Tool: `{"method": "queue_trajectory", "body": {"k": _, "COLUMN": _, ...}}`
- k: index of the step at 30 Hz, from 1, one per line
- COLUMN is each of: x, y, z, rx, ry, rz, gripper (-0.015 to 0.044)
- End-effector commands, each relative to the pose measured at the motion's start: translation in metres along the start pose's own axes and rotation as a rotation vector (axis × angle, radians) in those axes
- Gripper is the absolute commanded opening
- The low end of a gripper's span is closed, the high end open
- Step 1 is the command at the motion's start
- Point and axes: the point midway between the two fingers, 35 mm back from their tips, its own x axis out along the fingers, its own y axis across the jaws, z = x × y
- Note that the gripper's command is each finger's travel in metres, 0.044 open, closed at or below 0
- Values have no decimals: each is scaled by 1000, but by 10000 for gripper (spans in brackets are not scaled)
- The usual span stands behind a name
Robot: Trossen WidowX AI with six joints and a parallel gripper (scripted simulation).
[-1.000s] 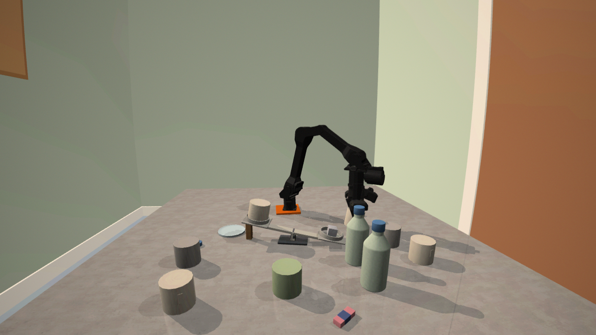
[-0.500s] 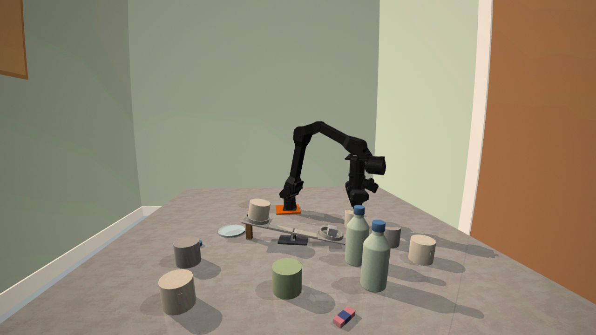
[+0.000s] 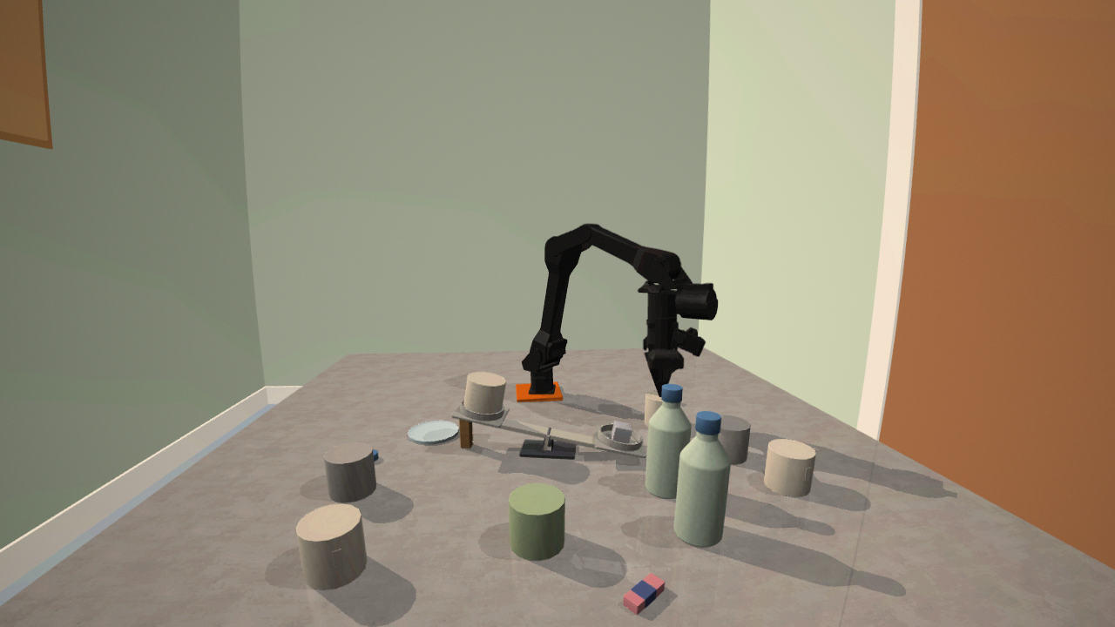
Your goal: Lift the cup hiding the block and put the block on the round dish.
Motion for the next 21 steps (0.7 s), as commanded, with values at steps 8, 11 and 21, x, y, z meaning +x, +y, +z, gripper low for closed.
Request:
{"method": "queue_trajectory", "body": {"k": 8, "x": -2, "y": -79, "z": -51, "rx": -32, "ry": 27, "rz": -1, "gripper": 260}}
{"method": "queue_trajectory", "body": {"k": 11, "x": -1, "y": -99, "z": -69, "rx": -66, "ry": 29, "rz": 16, "gripper": 260}}
{"method": "queue_trajectory", "body": {"k": 21, "x": 2, "y": -107, "z": -78, "rx": -82, "ry": 29, "rz": 24, "gripper": 260}}
